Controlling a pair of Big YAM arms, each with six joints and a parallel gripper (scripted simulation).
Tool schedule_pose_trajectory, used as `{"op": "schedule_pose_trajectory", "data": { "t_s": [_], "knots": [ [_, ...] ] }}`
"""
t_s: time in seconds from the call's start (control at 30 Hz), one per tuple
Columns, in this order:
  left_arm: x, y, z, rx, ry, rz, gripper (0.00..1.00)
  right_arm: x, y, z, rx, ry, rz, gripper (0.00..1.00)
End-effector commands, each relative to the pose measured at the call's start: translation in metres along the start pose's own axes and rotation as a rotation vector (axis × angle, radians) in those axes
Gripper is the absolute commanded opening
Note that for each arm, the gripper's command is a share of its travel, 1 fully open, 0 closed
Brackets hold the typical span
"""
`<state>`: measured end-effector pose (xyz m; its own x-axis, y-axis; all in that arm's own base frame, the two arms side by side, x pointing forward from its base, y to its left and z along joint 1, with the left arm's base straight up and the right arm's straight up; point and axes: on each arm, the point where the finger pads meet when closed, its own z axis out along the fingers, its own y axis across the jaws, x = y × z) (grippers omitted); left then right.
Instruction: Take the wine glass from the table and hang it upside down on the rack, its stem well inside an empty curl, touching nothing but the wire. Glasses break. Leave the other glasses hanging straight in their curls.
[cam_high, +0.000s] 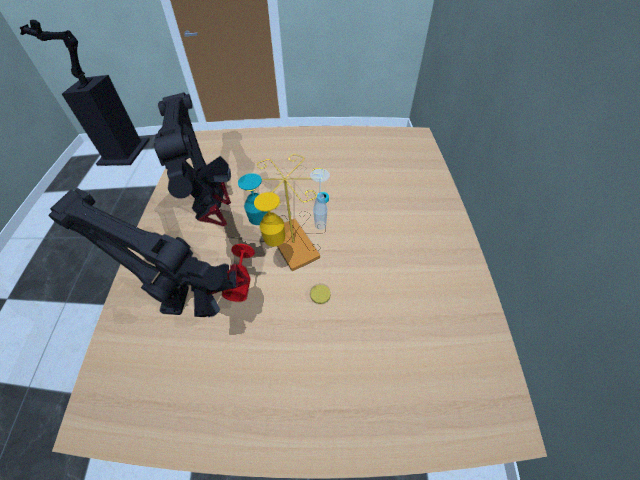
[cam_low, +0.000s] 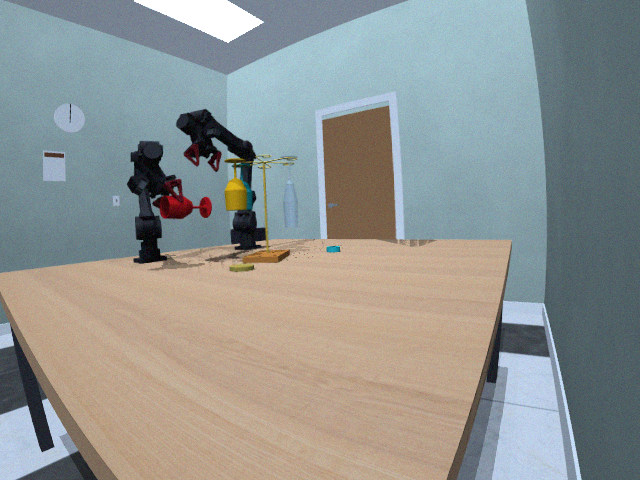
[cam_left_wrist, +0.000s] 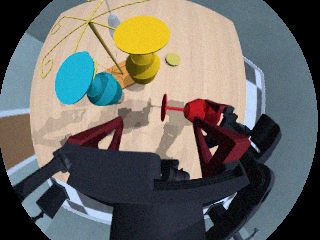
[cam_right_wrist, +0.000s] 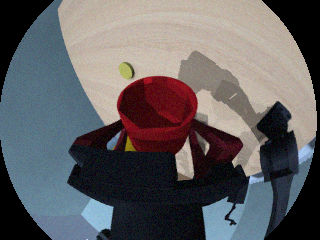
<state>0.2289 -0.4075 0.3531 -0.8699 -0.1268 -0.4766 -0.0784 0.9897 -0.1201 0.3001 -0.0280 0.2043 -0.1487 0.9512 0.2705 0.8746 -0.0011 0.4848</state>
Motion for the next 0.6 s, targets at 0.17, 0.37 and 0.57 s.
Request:
{"op": "schedule_pose_trajectory", "data": {
  "t_s": [0.17,0.37,0.57],
  "knots": [
    [0.048,-0.019,-0.022,-0.037,-0.018,0.117,1.0,0.002,0.015,-0.01,-0.039,-0.008,-0.023,0.75],
    [0.051,-0.023,-0.018,-0.025,-0.018,0.141,0.66,0.002,0.015,-0.01,-0.039,-0.008,-0.023,0.75],
    [0.052,-0.024,-0.013,-0.015,-0.004,0.129,0.35,0.002,0.015,-0.01,-0.039,-0.008,-0.023,0.75]
  ]
}}
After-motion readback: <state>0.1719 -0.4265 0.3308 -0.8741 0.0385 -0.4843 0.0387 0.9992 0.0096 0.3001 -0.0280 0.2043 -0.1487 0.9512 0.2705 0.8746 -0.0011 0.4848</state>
